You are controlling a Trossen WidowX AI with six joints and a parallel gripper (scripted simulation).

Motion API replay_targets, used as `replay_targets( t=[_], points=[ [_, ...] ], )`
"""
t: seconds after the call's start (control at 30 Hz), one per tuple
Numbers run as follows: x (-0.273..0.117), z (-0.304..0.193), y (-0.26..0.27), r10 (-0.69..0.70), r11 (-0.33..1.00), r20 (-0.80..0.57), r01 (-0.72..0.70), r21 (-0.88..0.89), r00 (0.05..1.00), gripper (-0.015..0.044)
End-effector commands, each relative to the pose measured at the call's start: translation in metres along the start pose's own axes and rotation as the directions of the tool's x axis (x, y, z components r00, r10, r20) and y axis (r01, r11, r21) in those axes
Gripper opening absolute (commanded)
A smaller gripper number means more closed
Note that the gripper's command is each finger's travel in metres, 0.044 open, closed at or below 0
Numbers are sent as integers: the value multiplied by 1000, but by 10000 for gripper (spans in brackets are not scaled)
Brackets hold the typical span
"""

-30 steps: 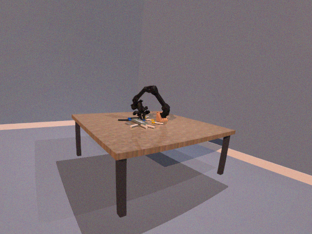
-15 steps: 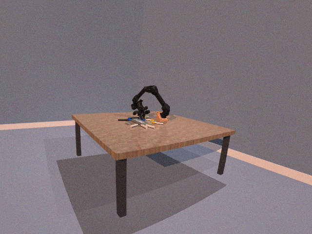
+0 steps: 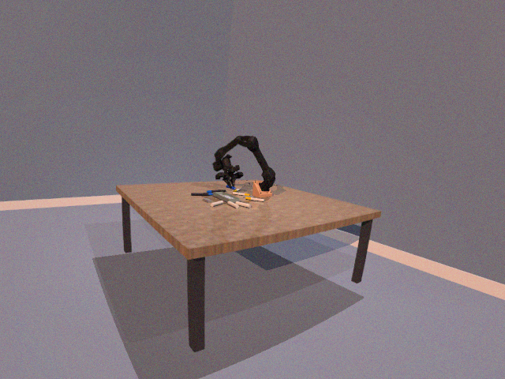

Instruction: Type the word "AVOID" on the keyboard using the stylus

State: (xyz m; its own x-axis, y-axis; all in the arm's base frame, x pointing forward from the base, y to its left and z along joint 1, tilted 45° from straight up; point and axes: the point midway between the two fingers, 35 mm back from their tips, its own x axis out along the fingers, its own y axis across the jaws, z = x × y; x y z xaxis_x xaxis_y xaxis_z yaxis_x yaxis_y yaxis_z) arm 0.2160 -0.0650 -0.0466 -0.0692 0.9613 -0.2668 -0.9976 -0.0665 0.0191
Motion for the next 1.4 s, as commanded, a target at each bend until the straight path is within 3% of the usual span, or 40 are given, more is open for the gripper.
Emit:
replay_targets(
  t=[0.0, 0.37, 0.73, 1.03, 1.37],
  points=[
    [1, 1, 0, 9, 1000, -5, -9, 3, 1000, 0],
    [12, 21, -9, 247, 967, -187, -230, 107, 951, 0],
    [21, 45, -20, 432, 902, -432, -378, 210, 792, 0],
    [23, 69, -35, 480, 876, -651, -363, 319, 588, 0],
    [27, 105, -56, 401, 912, -851, -239, 335, 340, 0]
  ],
)
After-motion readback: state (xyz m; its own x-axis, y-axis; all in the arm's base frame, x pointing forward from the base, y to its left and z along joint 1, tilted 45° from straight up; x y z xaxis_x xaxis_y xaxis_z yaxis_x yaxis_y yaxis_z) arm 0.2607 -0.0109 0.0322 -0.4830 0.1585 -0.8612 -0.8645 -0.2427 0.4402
